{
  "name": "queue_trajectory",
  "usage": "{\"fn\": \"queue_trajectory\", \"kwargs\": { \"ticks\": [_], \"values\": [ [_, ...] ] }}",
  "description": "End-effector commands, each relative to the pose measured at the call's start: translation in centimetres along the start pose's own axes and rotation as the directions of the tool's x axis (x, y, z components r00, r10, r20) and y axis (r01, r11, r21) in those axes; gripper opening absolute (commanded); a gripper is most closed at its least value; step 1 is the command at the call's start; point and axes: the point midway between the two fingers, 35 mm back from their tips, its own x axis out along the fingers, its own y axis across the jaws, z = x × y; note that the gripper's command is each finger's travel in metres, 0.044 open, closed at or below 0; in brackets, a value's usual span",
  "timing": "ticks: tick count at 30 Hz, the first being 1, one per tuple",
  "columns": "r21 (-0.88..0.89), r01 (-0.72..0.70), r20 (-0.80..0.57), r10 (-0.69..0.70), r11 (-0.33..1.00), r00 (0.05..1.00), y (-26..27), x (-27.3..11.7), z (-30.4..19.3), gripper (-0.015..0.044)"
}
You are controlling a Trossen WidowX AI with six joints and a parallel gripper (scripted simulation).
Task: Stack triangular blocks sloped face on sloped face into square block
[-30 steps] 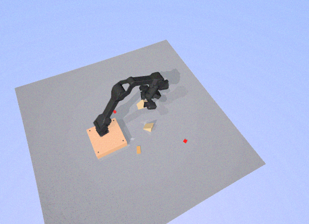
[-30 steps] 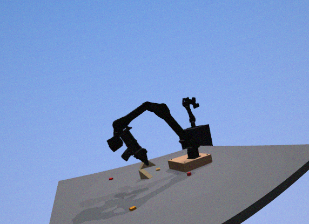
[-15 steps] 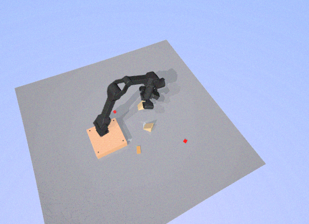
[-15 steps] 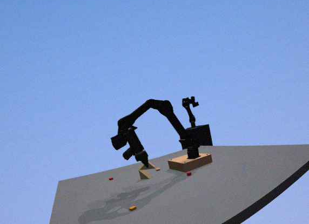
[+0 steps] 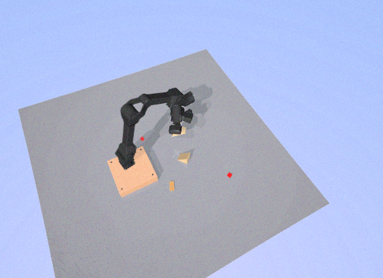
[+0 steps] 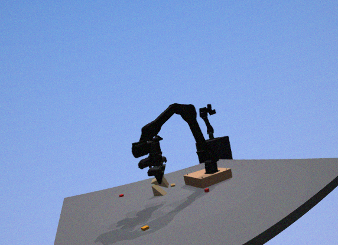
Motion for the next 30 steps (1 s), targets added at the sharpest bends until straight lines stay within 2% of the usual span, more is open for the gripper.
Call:
{"fn": "queue_trajectory", "kwargs": {
  "ticks": [1, 12, 21, 30],
  "values": [
    [0.098, -0.024, 0.095, 0.015, 0.995, 0.995, 0.0, -0.4, -0.2, 0.0],
    [0.319, -0.141, 0.281, 0.049, 0.937, 0.958, -0.1, -0.7, -0.9, 0.0],
    [0.322, -0.144, 0.284, 0.049, 0.936, 0.958, -0.2, -0.7, -0.9, 0.0],
    [0.322, -0.141, 0.282, 0.048, 0.936, 0.958, -4.0, -2.2, -0.7, 0.0]
  ]
}}
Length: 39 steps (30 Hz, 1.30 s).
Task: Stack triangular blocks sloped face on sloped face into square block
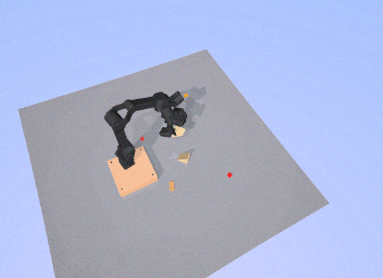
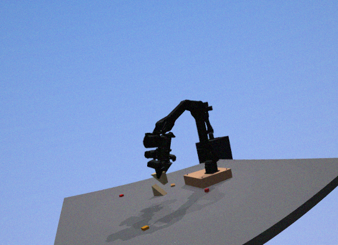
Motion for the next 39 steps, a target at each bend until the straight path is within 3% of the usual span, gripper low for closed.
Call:
{"fn": "queue_trajectory", "kwargs": {
  "ticks": [1, 20, 39],
  "values": [
    [0.005, -0.008, 0.002, 0.008, 1.0, 1.0, -1.7, -1.0, 1.0, 0.0],
    [0.003, -0.004, 0.006, 0.004, 1.0, 1.0, -8.0, -3.3, 2.7, 0.0],
    [0.003, -0.004, 0.009, 0.004, 1.0, 1.0, -7.9, 4.7, 2.8, 0.0]
  ]
}}
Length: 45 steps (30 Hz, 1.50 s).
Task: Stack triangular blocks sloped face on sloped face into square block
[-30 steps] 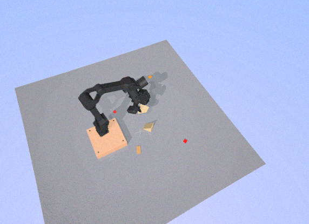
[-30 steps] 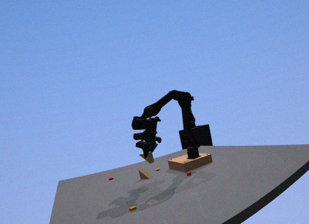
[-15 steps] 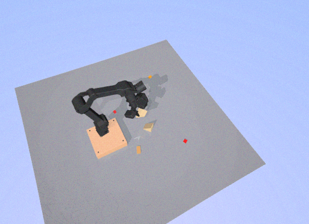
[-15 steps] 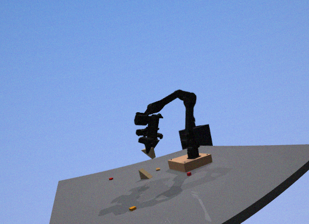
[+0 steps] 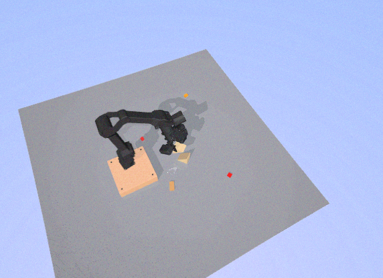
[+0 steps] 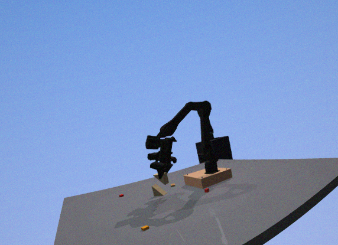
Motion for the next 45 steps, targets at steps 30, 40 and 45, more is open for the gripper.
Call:
{"fn": "queue_trajectory", "kwargs": {
  "ticks": [30, 40, 45],
  "values": [
    [0.0, -0.005, 0.003, 0.005, 1.0, 1.0, -0.1, 4.0, -0.1, 0.0],
    [-0.002, -0.01, 0.002, 0.01, 1.0, 1.0, 0.0, 4.0, -0.1, 0.0],
    [-0.002, -0.01, 0.002, 0.01, 1.0, 1.0, 0.0, 4.1, -0.1, 0.0]
  ]
}}
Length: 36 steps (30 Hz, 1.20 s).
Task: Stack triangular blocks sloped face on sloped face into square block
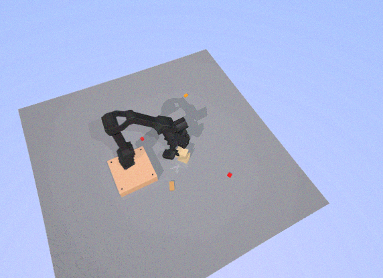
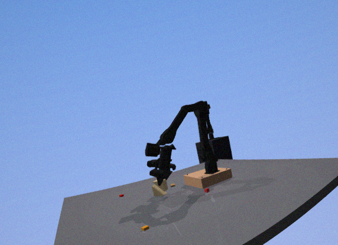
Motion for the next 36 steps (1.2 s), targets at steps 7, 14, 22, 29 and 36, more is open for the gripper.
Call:
{"fn": "queue_trajectory", "kwargs": {
  "ticks": [7, 14, 22, 29, 36],
  "values": [
    [-0.002, -0.005, -0.001, 0.005, 1.0, 1.0, 0.1, 0.5, 0.0, 0.0],
    [-0.002, -0.005, -0.001, 0.005, 1.0, 1.0, 0.1, 1.0, 0.0, 0.0],
    [-0.002, -0.005, -0.001, 0.005, 1.0, 1.0, 0.1, 1.5, 0.0, 0.0],
    [-0.002, -0.004, -0.001, 0.004, 1.0, 1.0, 0.1, 2.0, -0.1, 0.0],
    [-0.001, -0.003, -0.001, 0.002, 1.0, 1.0, 0.1, 2.3, -0.1, 0.0]
  ]
}}
